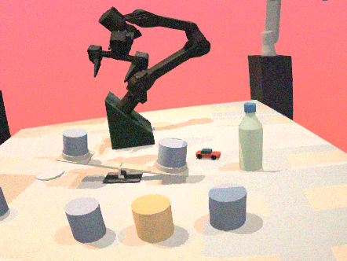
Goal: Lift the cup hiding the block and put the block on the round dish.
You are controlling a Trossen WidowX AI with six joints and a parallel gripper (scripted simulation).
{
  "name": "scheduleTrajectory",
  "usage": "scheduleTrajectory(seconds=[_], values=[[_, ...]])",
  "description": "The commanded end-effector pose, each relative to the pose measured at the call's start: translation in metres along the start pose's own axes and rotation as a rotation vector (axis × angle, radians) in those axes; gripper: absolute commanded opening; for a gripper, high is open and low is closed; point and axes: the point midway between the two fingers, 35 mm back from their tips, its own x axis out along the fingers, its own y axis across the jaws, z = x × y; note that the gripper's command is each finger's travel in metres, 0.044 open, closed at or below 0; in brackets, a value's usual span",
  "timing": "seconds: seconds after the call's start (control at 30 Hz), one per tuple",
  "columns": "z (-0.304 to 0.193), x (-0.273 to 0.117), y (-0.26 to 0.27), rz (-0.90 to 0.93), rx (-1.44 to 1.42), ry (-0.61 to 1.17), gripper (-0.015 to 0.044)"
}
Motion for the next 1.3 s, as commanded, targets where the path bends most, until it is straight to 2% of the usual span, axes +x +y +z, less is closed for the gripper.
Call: scheduleTrajectory(seconds=[0.0, 0.17, 0.43, 1.27], values=[[0.001, 0.008, 0.012, 0.099, 0.098, -0.019, 0.044], [0.004, 0.015, 0.025, 0.203, 0.2, -0.035, 0.044], [0.005, 0.017, 0.026, 0.206, 0.188, -0.028, 0.044], [0.048, 0.062, 0.076, 0.379, -0.498, 0.192, 0.044]])
